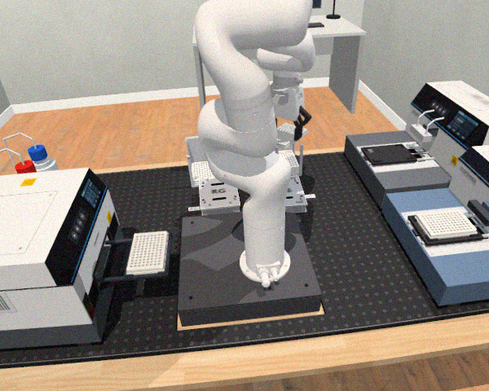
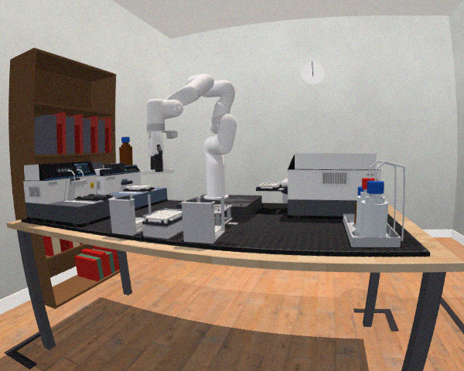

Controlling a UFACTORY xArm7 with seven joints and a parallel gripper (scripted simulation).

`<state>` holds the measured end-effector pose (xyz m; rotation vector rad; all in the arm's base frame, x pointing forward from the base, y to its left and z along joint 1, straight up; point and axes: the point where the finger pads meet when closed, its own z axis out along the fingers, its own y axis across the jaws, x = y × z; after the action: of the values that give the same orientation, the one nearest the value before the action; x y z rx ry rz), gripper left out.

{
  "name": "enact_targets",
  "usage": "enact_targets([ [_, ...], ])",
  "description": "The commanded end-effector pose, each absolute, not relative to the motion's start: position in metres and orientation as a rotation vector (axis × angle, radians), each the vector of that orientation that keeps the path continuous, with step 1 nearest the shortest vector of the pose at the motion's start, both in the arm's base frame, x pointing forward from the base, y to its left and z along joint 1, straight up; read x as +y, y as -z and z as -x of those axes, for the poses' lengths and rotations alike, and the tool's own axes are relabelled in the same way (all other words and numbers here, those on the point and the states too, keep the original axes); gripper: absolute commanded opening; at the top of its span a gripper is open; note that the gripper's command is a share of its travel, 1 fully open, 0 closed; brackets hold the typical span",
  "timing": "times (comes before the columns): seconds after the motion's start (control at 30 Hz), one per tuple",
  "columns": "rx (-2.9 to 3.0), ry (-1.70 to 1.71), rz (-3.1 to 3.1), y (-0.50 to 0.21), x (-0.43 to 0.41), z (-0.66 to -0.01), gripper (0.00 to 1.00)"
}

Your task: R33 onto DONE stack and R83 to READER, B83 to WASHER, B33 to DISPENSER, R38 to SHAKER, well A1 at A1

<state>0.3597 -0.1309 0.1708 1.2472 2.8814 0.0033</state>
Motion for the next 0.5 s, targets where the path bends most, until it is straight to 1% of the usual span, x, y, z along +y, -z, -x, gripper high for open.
enact_targets([
  [0.0, 2.857, -0.003, -1.293, -0.172, -0.145, -0.361, 0.00],
  [0.47, 2.802, -0.003, -1.408, -0.172, -0.184, -0.363, 0.00],
])
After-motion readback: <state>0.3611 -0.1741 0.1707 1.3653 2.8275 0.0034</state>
